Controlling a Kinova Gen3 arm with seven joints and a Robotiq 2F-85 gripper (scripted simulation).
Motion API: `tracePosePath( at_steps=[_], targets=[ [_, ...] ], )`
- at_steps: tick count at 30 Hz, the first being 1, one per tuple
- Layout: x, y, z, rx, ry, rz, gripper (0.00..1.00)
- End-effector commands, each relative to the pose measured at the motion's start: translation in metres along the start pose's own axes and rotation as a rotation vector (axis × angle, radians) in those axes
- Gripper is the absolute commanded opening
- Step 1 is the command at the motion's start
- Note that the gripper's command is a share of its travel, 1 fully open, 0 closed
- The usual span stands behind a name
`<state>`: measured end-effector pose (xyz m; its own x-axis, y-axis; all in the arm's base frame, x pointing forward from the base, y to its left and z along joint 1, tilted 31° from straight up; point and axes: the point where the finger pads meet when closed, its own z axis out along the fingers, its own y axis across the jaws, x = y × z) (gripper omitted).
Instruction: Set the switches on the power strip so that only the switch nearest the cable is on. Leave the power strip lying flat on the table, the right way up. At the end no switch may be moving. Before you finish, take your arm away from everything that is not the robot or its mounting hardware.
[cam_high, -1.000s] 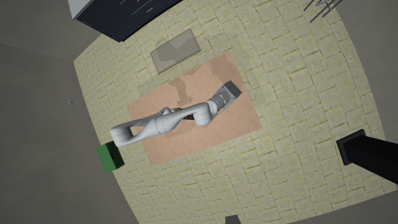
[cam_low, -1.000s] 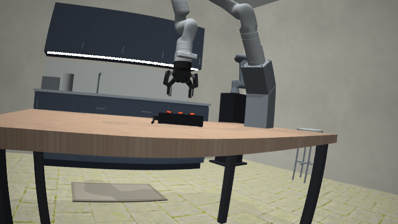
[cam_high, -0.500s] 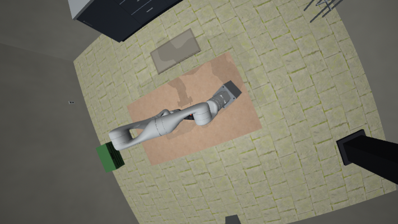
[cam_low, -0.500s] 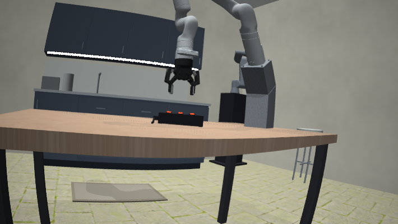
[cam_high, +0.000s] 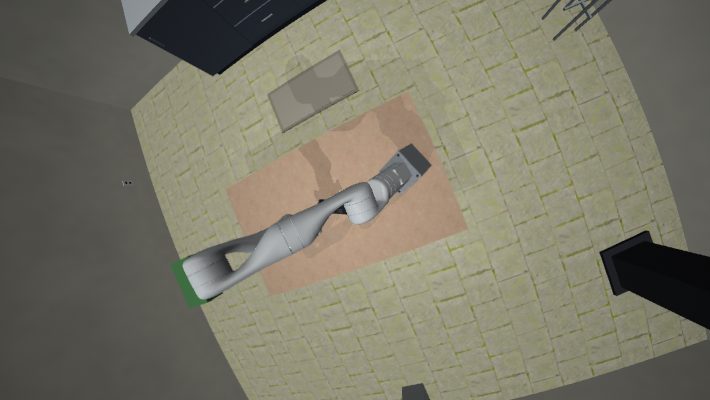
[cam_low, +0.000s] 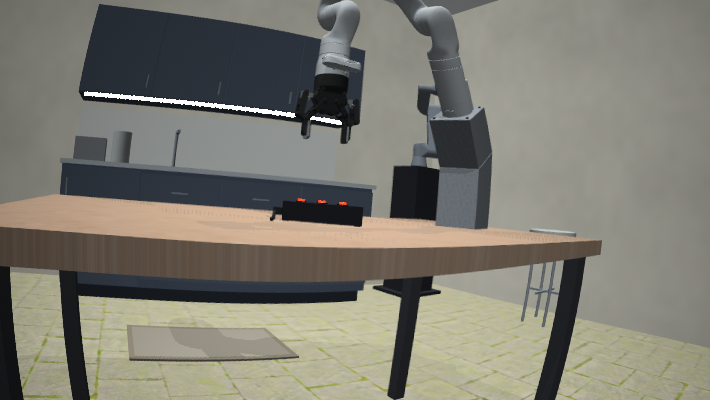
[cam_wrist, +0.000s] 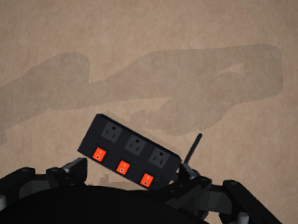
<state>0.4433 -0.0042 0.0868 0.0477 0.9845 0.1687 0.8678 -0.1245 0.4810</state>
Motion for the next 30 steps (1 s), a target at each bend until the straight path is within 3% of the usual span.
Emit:
tracePosePath(
  at_steps=[1, 20, 30],
  targets=[
    [0.0013, 0.003, -0.0024, -0.008, 0.0, -0.004, 1.0],
    [0.0014, 0.0028, -0.0021, -0.008, 0.001, 0.002, 1.0],
    [0.0032, -0.0013, 0.0039, -0.006, 0.013, 0.121, 1.0]
  ],
)
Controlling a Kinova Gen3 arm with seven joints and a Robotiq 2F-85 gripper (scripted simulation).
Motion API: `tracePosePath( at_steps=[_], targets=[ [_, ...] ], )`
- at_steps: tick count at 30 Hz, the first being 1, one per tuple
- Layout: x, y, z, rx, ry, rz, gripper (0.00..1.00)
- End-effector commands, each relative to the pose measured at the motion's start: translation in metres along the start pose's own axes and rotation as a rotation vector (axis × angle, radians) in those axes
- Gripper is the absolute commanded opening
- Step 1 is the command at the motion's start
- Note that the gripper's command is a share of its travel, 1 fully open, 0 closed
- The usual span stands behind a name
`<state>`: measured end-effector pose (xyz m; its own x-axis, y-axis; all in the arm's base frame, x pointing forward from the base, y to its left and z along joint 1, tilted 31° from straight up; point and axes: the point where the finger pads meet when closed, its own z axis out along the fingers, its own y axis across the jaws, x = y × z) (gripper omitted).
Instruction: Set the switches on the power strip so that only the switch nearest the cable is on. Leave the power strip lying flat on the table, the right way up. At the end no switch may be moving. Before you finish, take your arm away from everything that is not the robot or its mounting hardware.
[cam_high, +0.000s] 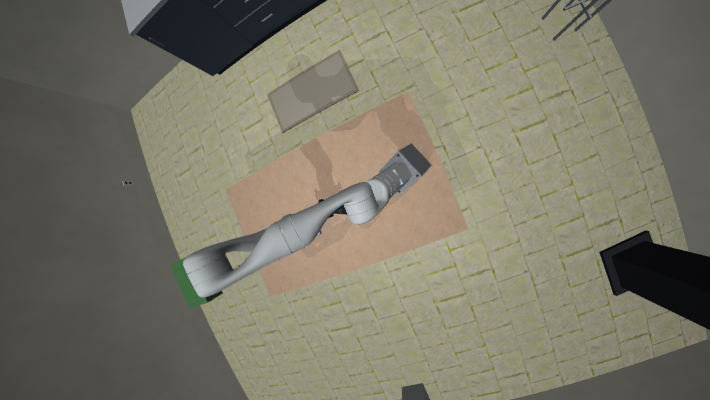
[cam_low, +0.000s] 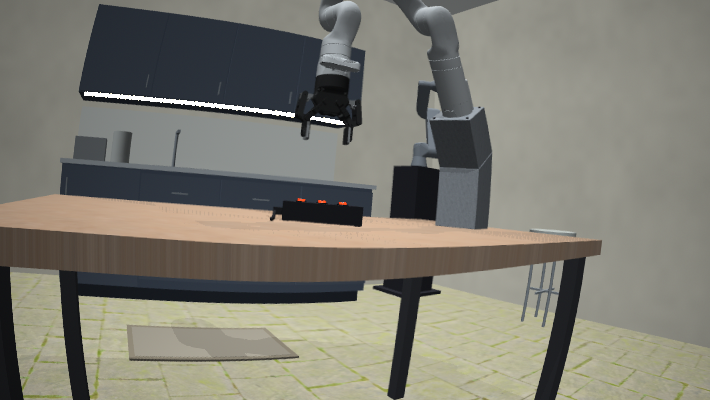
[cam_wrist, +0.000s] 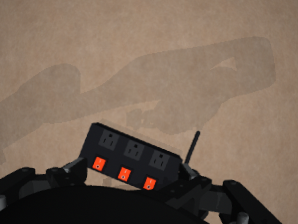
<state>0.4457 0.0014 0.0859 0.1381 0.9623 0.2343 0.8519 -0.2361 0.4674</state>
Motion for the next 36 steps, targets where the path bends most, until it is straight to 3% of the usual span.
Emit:
tracePosePath(
  at_steps=[1, 7, 15, 17, 30, 36],
  targets=[
    [-0.002, -0.003, 0.003, 0.005, 0.002, 0.038, 1.0],
    [-0.001, -0.011, 0.014, 0.008, 0.02, 0.284, 1.0],
    [-0.006, -0.025, 0.032, 0.013, 0.037, 0.758, 1.0],
    [-0.006, -0.025, 0.032, 0.013, 0.037, 0.758, 1.0],
    [-0.027, -0.051, 0.053, 0.005, 0.015, 1.546, 1.0],
    [-0.033, -0.057, 0.056, -0.001, 0.003, 1.712, 1.0]
  ],
)
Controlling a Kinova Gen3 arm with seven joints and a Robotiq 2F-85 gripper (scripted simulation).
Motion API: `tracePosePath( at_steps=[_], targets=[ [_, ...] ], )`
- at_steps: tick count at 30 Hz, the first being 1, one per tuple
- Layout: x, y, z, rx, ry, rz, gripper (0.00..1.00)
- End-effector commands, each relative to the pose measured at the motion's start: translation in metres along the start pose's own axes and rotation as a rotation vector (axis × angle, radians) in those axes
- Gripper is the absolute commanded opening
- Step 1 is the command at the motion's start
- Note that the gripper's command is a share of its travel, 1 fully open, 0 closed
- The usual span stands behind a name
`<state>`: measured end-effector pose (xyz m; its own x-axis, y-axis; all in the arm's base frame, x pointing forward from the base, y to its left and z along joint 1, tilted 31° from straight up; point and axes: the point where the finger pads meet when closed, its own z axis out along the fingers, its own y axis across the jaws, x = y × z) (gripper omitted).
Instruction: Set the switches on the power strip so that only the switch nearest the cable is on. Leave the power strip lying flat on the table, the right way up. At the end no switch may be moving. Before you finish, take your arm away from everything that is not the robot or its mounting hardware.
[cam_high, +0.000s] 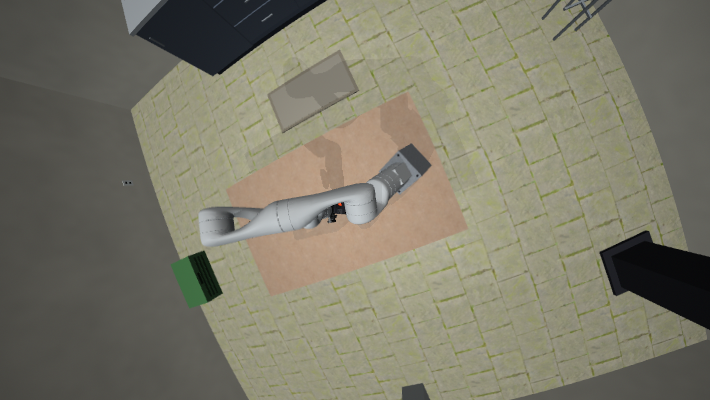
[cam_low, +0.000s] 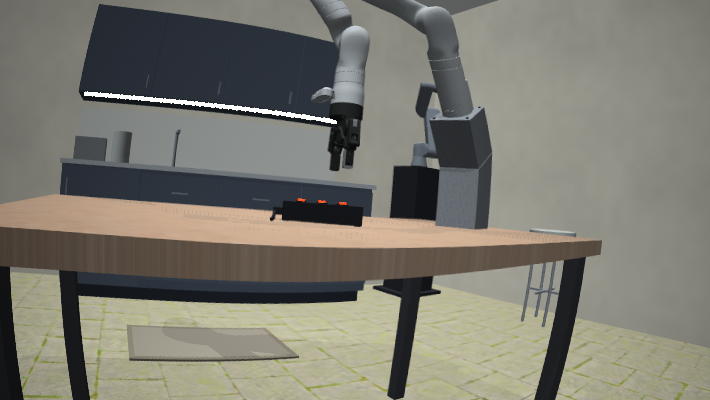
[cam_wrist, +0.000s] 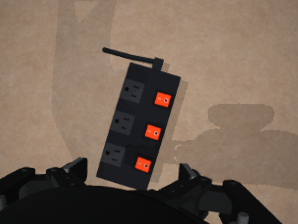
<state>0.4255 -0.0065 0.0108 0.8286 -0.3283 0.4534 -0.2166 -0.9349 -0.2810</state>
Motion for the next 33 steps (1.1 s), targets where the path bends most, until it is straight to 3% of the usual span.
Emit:
tracePosePath(
  at_steps=[1, 7, 16, 17, 33],
  targets=[
    [-0.0076, 0.0075, 0.0034, -0.006, -0.01, 0.08, 1.0],
    [-0.0127, 0.0134, 0.0052, -0.019, -0.012, 0.208, 1.0],
    [-0.0139, 0.0148, 0.0056, -0.022, -0.013, 0.237, 1.0],
    [-0.0139, 0.0148, 0.0056, -0.022, -0.013, 0.237, 0.0],
    [-0.0139, 0.0148, 0.0056, -0.022, -0.013, 0.237, 0.0]
  ],
)
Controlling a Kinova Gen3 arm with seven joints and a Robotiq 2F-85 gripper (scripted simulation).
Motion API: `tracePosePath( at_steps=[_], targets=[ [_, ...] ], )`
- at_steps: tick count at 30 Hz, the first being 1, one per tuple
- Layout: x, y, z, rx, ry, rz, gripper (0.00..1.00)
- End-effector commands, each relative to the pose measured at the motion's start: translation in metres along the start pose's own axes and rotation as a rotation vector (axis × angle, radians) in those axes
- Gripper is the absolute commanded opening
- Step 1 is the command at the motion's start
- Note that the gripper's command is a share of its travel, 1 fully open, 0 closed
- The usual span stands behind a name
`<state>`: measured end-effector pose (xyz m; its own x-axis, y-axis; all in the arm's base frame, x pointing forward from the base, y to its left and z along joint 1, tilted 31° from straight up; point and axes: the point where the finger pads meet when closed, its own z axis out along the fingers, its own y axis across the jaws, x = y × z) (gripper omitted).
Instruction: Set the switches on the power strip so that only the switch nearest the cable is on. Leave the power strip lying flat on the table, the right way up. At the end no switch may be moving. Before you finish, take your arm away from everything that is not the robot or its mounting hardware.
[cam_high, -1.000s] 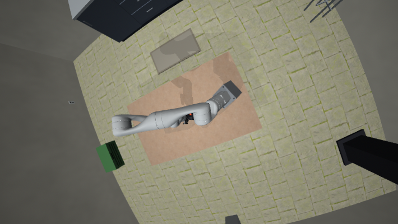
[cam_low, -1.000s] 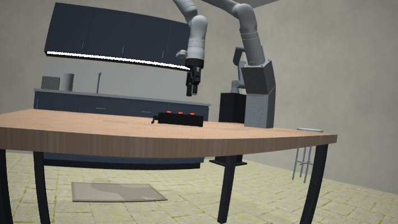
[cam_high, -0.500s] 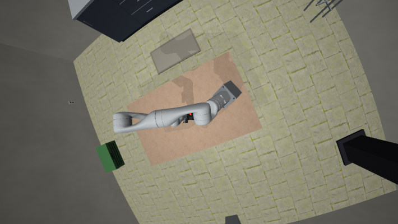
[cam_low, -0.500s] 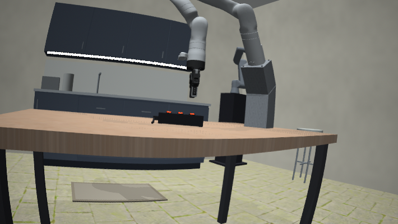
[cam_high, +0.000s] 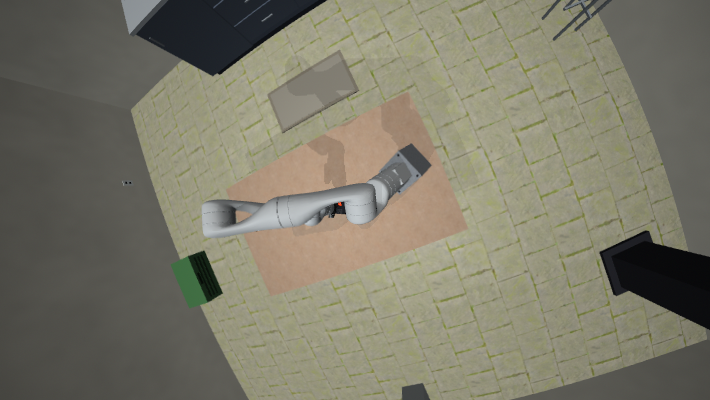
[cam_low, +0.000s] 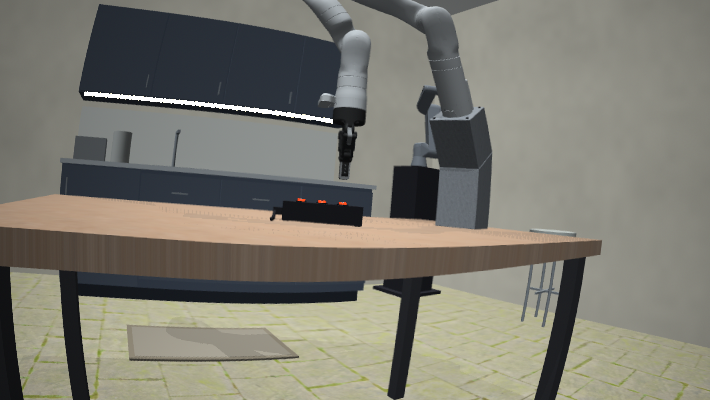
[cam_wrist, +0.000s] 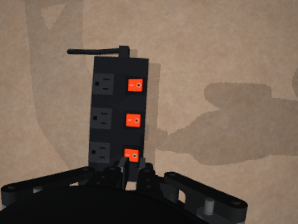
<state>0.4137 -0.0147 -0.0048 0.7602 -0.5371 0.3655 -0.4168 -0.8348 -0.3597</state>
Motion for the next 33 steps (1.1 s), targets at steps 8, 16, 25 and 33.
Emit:
tracePosePath(
  at_steps=[8, 16, 25, 33],
  targets=[
    [0.0003, 0.0, -0.0003, 0.0, 0.001, 0.0, 0.0],
    [0.0003, 0.0, -0.0003, 0.0, 0.001, 0.0, 0.0],
    [0.0003, 0.0, 0.0004, 0.0, 0.001, 0.0, 0.0],
    [0.0001, 0.0, 0.0031, 0.001, 0.001, -0.001, 0.0]
  ],
)
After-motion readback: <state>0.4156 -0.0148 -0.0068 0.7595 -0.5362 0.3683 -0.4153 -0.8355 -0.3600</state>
